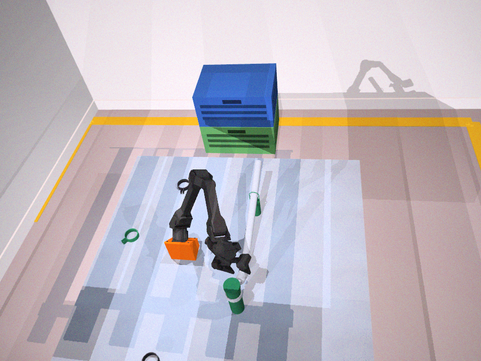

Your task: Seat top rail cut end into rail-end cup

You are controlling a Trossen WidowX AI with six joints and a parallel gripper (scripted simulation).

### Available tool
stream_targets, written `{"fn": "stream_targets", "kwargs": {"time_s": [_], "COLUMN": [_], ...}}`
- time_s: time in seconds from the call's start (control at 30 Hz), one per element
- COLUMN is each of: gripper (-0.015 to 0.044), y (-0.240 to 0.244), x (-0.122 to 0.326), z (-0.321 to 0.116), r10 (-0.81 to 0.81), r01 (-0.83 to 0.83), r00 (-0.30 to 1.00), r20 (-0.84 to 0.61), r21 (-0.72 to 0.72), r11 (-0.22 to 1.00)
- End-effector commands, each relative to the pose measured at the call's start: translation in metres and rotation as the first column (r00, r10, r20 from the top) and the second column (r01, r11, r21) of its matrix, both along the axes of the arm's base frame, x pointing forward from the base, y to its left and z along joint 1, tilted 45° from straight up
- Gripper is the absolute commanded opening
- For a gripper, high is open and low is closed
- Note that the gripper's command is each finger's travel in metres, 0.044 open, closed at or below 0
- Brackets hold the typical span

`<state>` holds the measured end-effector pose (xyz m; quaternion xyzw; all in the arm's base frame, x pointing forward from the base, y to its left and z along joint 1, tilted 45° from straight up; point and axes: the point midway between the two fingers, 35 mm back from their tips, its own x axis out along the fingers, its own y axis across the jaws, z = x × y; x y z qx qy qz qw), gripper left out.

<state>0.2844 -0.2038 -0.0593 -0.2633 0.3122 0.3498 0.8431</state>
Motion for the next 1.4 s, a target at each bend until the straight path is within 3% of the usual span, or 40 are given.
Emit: {"fn": "stream_targets", "kwargs": {"time_s": [0.0, 0.8, 1.27, 1.37], "gripper": [0.044, 0.044, 0.0072, 0.0053], "y": [0.006, 0.023, 0.023, 0.023], "x": [0.004, 0.022, 0.022, 0.022], "z": [-0.007, -0.029, -0.029, -0.029], "r10": [0.0, 0.0, 0.0, 0.0], "r01": [0.0, 0.0, 0.0, 0.0], "r00": [1.0, 1.0, 1.0, 1.0], "r20": [-0.001, 0.003, 0.003, 0.003], "r21": [0.01, 0.013, 0.013, 0.013], "r11": [1.0, 1.0, 1.0, 1.0]}}
